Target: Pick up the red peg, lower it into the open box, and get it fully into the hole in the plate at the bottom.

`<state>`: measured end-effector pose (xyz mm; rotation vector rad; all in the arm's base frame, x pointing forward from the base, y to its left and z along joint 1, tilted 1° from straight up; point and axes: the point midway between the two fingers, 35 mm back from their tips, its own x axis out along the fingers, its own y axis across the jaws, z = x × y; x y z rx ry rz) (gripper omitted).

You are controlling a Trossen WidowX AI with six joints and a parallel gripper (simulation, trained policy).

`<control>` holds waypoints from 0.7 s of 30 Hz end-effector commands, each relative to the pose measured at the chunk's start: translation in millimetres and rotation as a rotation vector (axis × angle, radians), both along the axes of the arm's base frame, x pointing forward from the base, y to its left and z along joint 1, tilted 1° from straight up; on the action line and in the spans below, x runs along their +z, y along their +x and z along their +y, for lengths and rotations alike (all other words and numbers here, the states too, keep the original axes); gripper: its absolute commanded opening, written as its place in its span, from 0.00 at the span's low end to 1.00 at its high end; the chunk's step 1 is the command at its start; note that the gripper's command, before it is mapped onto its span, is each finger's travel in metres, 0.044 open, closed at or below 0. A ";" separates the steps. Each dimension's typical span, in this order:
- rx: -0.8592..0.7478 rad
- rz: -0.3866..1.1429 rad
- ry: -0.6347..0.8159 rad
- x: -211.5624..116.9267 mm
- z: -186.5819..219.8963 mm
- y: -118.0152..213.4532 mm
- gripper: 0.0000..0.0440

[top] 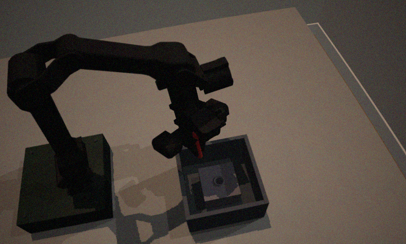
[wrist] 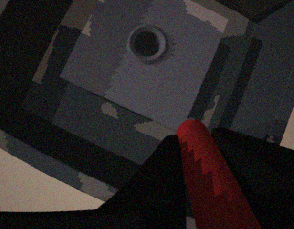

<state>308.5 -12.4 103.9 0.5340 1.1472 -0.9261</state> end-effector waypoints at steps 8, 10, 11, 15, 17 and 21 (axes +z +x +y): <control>0.031 -0.001 0.029 -16.2 -36.3 27.9 0.00; 0.046 0.003 0.038 -20.6 -41.5 31.8 0.00; 0.054 0.004 0.043 -23.0 -43.7 33.6 0.00; 0.090 0.017 0.065 -34.9 -49.6 38.6 0.00; 0.111 0.029 0.079 -41.2 -51.0 39.2 0.00; 0.144 0.062 0.109 -54.1 -52.2 37.7 0.15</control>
